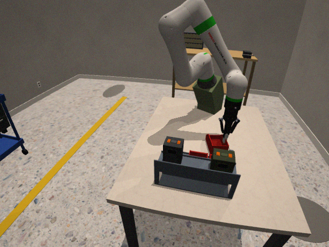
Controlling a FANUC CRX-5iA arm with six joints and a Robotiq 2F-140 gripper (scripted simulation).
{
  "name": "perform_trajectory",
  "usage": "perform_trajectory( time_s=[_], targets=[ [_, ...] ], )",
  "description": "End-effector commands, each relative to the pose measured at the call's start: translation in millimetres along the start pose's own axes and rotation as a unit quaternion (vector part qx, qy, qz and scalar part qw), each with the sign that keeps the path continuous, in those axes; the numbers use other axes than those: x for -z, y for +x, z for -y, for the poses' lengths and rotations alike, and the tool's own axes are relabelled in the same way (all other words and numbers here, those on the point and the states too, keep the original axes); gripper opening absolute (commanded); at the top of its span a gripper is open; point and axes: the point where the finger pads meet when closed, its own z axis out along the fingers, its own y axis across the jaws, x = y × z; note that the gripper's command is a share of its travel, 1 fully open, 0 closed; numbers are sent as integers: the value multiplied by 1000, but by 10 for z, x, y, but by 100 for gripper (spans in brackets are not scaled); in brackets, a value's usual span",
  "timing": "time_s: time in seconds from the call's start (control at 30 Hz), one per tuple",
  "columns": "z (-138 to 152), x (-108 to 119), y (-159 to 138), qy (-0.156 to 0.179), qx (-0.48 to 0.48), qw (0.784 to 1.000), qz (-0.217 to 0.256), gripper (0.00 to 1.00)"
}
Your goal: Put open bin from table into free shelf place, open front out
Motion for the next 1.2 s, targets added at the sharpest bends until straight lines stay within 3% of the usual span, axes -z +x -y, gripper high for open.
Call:
perform_trajectory(
  time_s=[0.0, 1.17],
  targets=[
    [1, 4, 2, 0, 0, 1000, 0, 0],
    [1, 288, 2, 0, 0, 1000, 0, 0]
  ],
)
